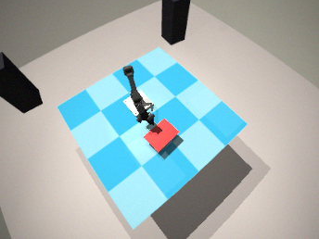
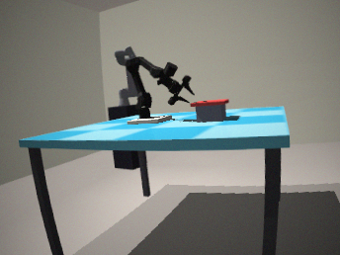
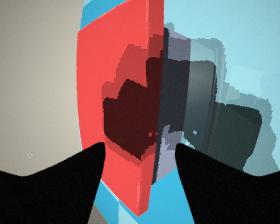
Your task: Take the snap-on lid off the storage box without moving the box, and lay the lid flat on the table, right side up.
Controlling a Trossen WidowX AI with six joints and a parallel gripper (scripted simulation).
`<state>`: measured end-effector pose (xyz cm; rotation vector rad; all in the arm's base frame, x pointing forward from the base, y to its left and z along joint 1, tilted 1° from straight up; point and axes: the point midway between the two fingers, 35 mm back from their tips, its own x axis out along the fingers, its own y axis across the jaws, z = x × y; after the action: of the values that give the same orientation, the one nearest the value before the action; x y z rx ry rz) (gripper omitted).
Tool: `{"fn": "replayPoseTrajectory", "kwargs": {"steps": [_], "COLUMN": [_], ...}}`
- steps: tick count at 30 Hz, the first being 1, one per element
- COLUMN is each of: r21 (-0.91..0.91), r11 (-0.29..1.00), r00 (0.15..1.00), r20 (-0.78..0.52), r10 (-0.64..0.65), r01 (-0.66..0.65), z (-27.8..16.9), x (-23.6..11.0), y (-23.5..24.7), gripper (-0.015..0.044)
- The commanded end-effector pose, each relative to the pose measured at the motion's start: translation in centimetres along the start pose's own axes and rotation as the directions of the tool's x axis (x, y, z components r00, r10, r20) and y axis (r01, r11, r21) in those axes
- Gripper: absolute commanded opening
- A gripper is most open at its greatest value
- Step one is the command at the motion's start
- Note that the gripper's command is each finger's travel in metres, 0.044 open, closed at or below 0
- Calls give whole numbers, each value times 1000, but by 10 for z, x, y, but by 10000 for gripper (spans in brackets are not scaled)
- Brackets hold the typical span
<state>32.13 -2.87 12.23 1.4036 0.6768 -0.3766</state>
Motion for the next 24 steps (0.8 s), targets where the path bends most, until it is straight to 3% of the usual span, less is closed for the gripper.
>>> {"fn": "replayPoseTrajectory", "kwargs": {"steps": [1,24], "r21": [7,8], "r11": [1000,1000], "r00": [1000,1000], "r20": [4,4], "r10": [-5,-2], "r01": [5,2], "z": [1,-1], "x": [7,43], "y": [-1,-4], "gripper": [235,235]}}
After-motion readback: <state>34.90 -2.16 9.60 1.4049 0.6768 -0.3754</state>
